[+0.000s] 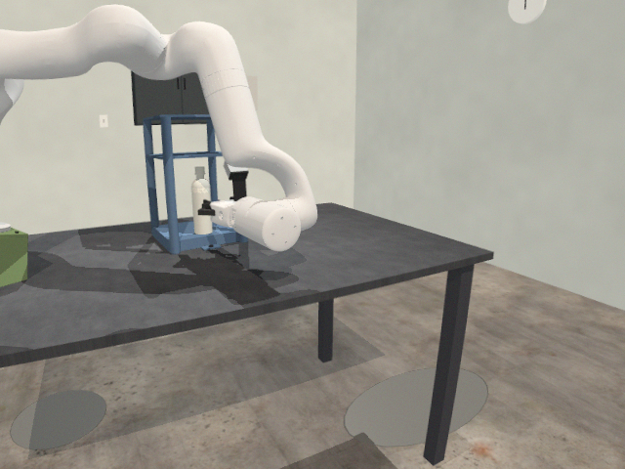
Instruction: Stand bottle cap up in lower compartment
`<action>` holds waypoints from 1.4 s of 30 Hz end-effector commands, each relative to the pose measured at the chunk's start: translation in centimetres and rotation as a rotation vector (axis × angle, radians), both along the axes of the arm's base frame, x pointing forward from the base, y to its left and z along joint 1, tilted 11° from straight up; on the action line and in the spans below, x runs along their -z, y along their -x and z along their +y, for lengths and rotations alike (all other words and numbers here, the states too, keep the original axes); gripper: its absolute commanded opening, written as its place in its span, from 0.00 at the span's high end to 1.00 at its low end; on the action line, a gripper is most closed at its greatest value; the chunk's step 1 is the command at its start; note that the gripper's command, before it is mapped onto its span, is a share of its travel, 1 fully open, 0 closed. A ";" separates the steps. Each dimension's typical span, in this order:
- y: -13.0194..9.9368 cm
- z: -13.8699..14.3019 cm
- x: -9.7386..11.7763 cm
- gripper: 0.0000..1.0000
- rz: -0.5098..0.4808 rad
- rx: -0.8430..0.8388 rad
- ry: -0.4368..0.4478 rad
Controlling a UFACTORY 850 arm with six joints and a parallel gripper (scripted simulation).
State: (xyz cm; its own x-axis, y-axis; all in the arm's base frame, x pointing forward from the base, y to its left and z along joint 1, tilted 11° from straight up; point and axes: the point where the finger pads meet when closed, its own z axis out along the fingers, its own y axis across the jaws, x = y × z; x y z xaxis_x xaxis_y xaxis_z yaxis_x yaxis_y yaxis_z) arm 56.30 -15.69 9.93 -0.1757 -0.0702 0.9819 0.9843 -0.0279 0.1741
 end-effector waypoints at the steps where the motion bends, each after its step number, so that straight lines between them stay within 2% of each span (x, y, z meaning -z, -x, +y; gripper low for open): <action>1: 0.0 -0.1 -0.3 0.27 -0.002 0.000 0.001; 13: 0.3 -0.2 -1.8 0.27 -0.002 0.000 0.001; 28: 1.0 -0.5 -6.0 0.27 -0.002 0.000 0.001; 42: 1.6 -0.7 -8.9 0.27 -0.002 0.000 0.001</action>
State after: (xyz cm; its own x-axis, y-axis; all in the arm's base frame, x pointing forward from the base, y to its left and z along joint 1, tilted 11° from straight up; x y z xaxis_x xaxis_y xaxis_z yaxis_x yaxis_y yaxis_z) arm 54.85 -16.28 18.03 -0.1760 -0.0702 0.9819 0.9843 -0.0278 0.1744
